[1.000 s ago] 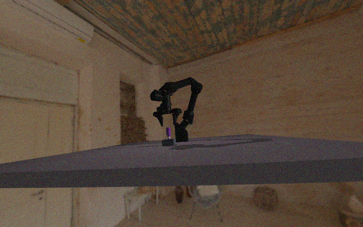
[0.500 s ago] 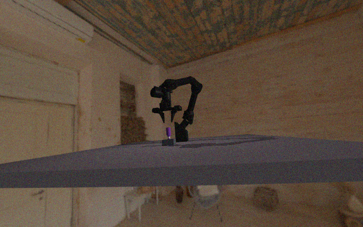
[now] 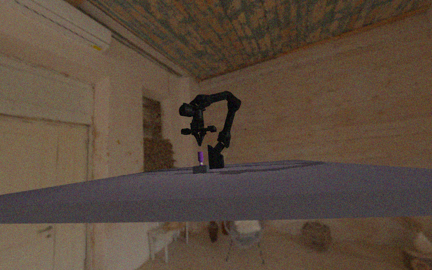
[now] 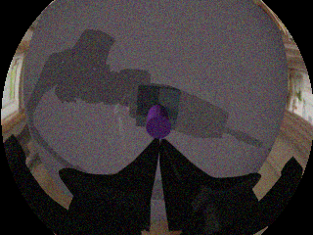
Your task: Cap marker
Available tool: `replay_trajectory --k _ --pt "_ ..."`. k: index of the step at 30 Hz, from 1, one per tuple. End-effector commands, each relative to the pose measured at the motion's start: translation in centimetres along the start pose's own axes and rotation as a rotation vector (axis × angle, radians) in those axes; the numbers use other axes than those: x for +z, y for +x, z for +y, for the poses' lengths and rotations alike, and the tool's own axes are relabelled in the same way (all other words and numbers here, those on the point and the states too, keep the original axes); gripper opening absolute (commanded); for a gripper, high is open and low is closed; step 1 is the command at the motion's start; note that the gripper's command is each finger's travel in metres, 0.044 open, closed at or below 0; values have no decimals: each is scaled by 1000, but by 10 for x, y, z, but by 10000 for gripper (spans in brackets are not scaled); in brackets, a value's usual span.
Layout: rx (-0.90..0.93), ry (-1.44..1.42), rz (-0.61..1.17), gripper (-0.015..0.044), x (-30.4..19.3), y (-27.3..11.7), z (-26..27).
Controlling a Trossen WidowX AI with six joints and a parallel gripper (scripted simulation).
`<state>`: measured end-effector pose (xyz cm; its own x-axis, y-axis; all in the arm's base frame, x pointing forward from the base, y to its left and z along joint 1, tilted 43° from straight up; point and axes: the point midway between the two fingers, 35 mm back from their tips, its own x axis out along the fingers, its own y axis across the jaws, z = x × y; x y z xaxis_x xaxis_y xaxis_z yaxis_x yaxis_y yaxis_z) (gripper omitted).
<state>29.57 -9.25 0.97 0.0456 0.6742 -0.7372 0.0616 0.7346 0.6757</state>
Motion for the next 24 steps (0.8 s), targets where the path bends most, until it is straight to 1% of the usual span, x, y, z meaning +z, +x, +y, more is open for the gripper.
replay_trajectory --k 1,24 --pt "1 -8 -3 0 0 0 0" --pt "2 -8 -3 0 1 27 0"
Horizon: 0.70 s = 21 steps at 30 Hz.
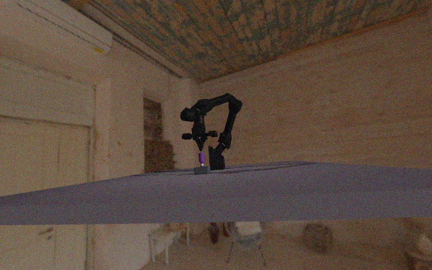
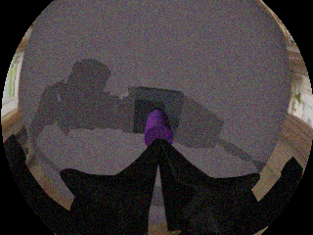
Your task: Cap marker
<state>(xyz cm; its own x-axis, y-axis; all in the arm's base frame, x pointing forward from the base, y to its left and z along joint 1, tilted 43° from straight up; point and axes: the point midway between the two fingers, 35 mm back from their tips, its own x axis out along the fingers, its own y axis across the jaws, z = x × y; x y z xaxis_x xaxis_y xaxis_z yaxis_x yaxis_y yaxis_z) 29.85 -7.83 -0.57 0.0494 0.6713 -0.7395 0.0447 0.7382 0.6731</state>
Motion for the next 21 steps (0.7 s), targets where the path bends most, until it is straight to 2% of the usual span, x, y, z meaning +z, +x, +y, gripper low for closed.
replay_trajectory --k 1,13,21 --pt "5 9 1 0 -1 7 0" --pt "6 9 0 0 1 20 0" --pt "-4 0 -9 0 3 4 -2"
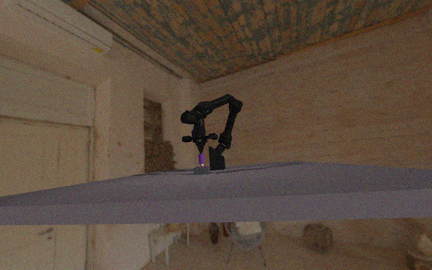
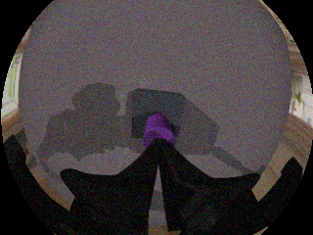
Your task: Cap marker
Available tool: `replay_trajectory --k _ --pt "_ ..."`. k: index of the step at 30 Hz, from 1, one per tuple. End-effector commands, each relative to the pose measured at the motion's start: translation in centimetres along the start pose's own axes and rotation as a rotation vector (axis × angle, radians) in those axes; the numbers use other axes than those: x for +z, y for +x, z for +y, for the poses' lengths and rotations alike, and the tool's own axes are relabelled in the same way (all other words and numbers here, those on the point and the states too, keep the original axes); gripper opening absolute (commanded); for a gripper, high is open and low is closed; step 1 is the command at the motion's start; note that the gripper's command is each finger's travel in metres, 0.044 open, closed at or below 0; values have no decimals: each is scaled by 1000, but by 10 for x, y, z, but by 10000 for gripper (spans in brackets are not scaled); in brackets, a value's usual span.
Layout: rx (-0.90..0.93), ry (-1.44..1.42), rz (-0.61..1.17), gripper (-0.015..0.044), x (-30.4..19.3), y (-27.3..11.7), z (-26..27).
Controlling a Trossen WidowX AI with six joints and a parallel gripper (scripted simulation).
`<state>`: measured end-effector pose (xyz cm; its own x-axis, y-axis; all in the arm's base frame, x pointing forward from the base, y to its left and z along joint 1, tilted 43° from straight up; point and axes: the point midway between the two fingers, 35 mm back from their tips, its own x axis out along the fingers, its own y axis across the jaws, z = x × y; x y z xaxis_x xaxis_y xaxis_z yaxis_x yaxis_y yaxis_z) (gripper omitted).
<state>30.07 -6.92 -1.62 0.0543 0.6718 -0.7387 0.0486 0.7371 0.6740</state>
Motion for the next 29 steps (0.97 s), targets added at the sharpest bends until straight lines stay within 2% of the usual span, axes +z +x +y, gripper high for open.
replay_trajectory --k 1,6,12,29 --pt "-6 -4 -4 0 3 -22 -2" --pt "-6 -3 -1 0 1 -87 -2" --pt "-5 -3 -1 0 1 -89 -1" --pt "-5 -3 -1 440 1 -89 -1"
